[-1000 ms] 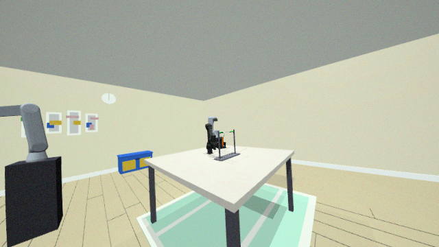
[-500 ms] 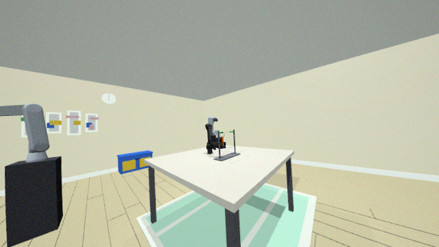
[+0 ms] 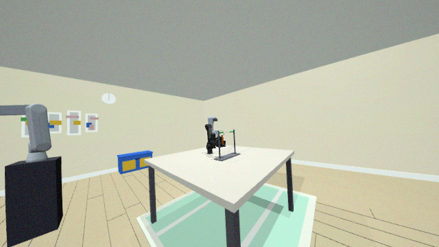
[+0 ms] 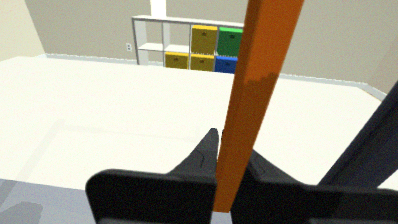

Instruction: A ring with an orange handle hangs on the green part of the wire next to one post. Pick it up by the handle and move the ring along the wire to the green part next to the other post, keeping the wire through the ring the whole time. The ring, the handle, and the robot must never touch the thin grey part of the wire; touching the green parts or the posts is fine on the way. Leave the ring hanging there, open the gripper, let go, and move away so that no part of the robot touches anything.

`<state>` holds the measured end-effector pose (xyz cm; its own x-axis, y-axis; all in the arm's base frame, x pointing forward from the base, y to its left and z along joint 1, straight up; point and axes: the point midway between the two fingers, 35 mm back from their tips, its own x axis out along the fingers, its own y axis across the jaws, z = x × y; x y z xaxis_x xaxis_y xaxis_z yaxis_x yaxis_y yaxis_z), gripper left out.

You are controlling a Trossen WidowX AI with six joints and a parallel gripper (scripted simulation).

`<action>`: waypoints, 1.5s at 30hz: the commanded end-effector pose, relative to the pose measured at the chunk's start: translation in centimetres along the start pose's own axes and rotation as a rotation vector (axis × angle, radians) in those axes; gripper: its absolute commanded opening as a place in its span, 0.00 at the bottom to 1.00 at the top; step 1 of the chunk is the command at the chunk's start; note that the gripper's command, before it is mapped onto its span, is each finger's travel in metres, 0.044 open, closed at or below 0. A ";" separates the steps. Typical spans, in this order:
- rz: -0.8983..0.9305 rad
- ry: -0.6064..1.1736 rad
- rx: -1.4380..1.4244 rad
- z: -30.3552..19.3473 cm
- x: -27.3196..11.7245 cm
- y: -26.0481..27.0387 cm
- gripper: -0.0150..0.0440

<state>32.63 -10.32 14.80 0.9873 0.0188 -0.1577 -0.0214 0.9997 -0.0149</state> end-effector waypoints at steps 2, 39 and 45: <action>0.004 -0.003 -0.008 0.3 0.0 0.0 0.00; 0.010 -0.001 -0.002 0.3 0.1 1.6 0.00; 0.012 0.000 0.000 0.3 0.1 2.2 0.00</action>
<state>32.85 -8.40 15.30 0.9879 0.0322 -0.1520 -0.0360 0.9991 -0.0221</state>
